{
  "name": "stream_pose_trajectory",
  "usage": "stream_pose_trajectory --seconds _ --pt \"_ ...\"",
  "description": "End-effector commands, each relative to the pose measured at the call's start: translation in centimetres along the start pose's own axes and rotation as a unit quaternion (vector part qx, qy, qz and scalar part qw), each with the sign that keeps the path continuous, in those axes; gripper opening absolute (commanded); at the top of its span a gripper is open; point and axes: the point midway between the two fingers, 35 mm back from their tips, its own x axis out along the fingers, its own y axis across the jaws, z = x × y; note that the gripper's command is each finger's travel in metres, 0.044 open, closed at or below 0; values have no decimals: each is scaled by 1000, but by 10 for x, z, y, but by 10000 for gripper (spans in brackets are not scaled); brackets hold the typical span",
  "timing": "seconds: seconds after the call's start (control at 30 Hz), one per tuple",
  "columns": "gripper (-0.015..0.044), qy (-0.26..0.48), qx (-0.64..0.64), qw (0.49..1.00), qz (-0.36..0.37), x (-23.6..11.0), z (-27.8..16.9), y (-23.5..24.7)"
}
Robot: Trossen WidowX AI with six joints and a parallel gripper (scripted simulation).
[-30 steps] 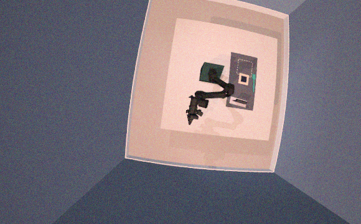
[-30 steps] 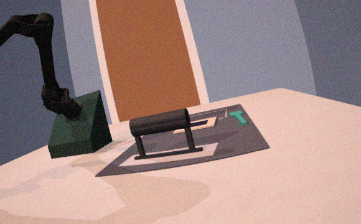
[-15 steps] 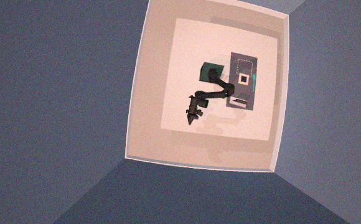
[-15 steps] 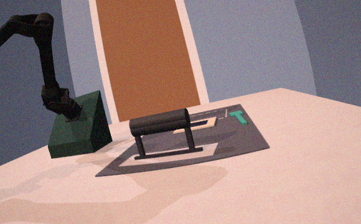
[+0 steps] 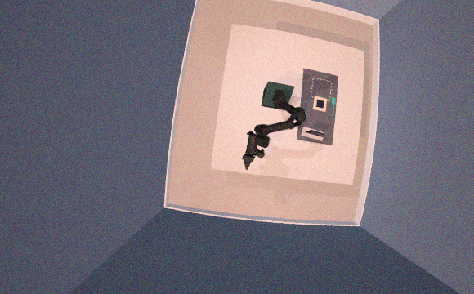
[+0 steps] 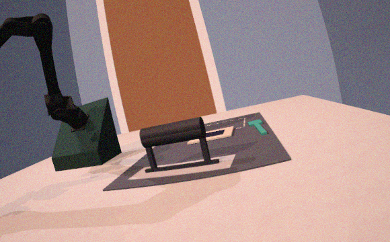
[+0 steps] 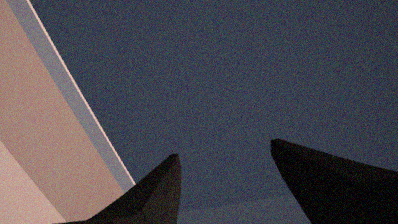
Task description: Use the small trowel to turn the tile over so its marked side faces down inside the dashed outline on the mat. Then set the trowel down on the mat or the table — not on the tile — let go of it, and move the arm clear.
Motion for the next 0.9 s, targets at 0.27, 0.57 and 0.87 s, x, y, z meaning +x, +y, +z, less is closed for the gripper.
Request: stream_pose_trajectory --seconds 0.27,0.57,0.87 --pt "270 11 162 986 26 42 6 46" --pt "270 37 279 957 74 72 22 98" --pt "270 52 334 933 119 85 44 136"
